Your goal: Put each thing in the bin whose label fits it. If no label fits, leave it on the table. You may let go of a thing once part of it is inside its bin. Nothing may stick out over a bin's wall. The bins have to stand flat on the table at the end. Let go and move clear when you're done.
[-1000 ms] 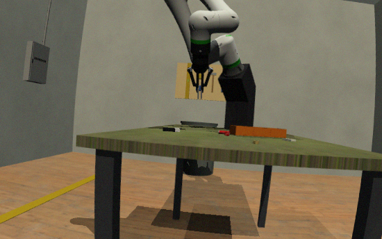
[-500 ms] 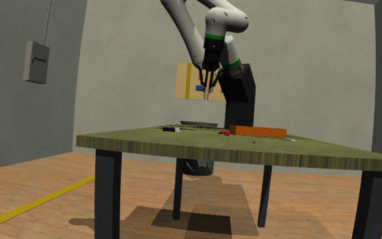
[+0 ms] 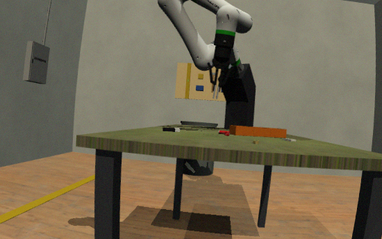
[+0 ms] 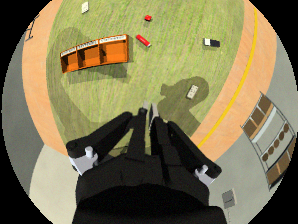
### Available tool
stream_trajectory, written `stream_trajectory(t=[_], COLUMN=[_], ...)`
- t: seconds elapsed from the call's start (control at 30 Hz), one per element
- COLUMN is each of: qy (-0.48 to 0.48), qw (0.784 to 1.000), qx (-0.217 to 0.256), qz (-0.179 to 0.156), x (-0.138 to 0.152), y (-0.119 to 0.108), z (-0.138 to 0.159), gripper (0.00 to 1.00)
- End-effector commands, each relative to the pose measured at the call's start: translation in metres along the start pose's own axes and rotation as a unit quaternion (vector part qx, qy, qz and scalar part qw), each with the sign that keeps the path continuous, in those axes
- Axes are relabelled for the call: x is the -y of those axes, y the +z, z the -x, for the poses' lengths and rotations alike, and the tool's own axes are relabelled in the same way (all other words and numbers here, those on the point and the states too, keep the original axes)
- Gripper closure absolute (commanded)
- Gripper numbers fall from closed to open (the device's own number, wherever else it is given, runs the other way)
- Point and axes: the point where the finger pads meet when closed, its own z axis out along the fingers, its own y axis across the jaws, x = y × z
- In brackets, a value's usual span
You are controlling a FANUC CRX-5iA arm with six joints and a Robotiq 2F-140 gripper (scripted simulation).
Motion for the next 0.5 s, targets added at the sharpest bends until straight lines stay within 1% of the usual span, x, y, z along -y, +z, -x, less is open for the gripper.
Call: stream_trajectory(t=[0.0,0.07,0.13,0.17,0.23,0.3,0.33,0.37,0.43,0.47], qy=[0.007,0.009,0.009,0.013,0.014,0.014,0.018,0.019,0.019,0.019], qw=[0.999,0.999,0.999,0.998,0.997,0.997,0.995,0.994,0.994,0.994], qx=[-0.037,-0.043,-0.043,-0.066,-0.073,-0.073,-0.095,-0.102,-0.102,-0.102], qz=[-0.003,-0.005,-0.005,-0.013,-0.015,-0.015,-0.026,-0.029,-0.029,-0.029], x=[0.017,0.029,0.029,0.037,0.050,0.050,0.057,0.064,0.064,0.071], y=[-0.008,-0.013,-0.013,-0.016,-0.023,-0.023,-0.026,-0.030,-0.030,-0.033], z=[-0.010,-0.016,-0.016,-0.018,-0.023,-0.023,-0.025,-0.027,-0.027,-0.029], gripper=[0.85,0.85,0.85,0.85,0.85,0.85,0.85,0.85,0.85,0.85])
